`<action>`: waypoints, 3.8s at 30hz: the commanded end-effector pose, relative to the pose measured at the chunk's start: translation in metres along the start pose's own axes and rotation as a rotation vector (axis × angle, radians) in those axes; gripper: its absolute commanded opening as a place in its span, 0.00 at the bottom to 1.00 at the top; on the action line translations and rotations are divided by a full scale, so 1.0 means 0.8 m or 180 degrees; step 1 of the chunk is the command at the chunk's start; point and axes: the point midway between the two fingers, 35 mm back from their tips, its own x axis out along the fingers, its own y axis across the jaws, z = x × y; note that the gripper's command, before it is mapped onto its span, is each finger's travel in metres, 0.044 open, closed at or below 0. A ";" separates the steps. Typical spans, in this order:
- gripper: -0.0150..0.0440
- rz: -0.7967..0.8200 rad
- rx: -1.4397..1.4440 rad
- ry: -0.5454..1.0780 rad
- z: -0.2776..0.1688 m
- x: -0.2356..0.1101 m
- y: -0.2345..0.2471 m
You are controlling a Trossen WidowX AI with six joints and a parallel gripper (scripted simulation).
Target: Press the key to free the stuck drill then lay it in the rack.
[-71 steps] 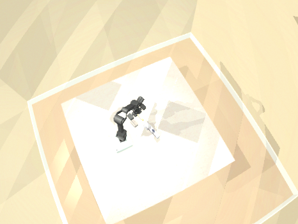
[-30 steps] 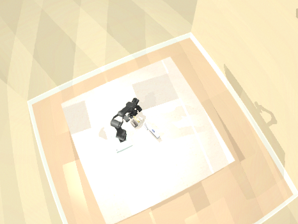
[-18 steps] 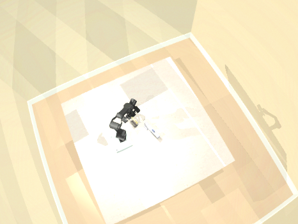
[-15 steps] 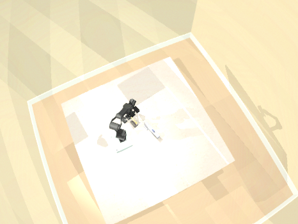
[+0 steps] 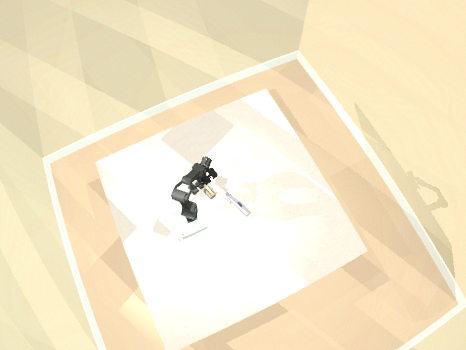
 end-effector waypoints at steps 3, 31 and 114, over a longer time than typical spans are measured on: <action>0.25 0.0015 0.0011 0.0000 0.000 0.008 0.002; 0.25 0.0015 0.0011 0.0000 0.001 0.045 0.003; 0.25 0.0015 0.0011 0.0002 -0.005 0.042 0.002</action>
